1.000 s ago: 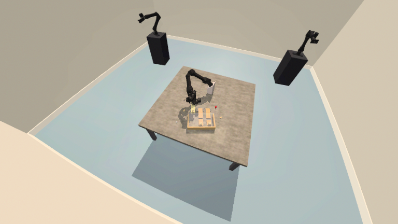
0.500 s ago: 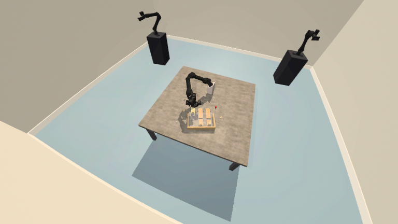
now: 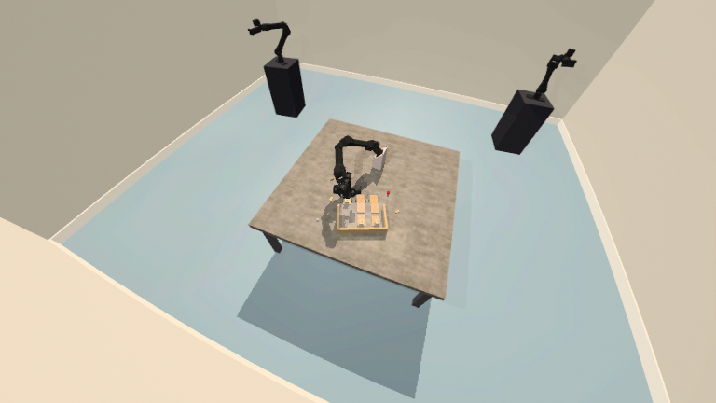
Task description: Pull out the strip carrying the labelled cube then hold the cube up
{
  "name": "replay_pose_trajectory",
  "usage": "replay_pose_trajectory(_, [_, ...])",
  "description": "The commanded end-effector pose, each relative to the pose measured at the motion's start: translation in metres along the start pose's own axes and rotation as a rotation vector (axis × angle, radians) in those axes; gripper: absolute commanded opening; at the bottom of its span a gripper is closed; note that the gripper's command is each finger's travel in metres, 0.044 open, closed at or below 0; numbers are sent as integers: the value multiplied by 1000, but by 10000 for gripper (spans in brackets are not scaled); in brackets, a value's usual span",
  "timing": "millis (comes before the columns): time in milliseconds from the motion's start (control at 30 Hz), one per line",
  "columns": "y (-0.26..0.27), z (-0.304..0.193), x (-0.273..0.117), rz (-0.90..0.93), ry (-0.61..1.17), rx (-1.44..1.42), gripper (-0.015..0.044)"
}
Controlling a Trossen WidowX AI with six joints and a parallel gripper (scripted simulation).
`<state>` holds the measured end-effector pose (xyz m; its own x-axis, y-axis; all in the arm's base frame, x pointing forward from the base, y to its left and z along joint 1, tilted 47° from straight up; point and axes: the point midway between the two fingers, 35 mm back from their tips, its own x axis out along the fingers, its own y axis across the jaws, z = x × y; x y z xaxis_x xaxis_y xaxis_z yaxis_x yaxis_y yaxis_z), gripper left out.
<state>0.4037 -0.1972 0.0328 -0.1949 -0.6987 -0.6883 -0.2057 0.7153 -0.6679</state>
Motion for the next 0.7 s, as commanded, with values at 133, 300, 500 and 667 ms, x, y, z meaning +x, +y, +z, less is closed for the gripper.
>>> replay_pose_trajectory(133, [-1,12,-4,-4,-6,4,361])
replay_pose_trajectory(300, [-1,13,4,-4,-6,4,250])
replay_pose_trajectory(500, [-1,13,14,-4,-6,4,250])
replay_pose_trajectory(667, [-2,13,22,-4,-6,4,250])
